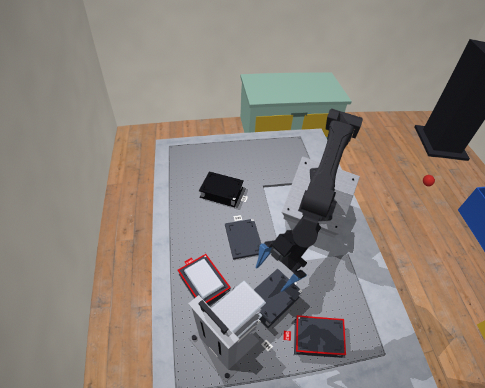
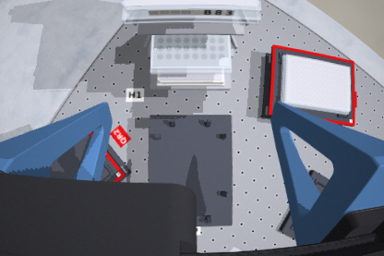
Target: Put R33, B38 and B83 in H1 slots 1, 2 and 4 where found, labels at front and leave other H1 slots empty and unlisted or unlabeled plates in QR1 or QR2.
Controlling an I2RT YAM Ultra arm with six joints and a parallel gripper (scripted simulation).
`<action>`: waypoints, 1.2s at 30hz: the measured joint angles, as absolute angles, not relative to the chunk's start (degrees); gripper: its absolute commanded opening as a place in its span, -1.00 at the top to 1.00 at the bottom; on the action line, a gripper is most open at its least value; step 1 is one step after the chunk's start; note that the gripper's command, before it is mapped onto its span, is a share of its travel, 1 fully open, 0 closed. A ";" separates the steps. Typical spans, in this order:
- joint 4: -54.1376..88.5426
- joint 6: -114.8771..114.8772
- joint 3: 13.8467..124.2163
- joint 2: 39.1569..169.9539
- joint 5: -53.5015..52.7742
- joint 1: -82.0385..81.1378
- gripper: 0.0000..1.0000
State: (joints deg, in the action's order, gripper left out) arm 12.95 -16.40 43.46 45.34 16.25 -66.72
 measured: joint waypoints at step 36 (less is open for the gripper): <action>14.26 -17.17 40.10 40.97 18.83 -70.22 -1.00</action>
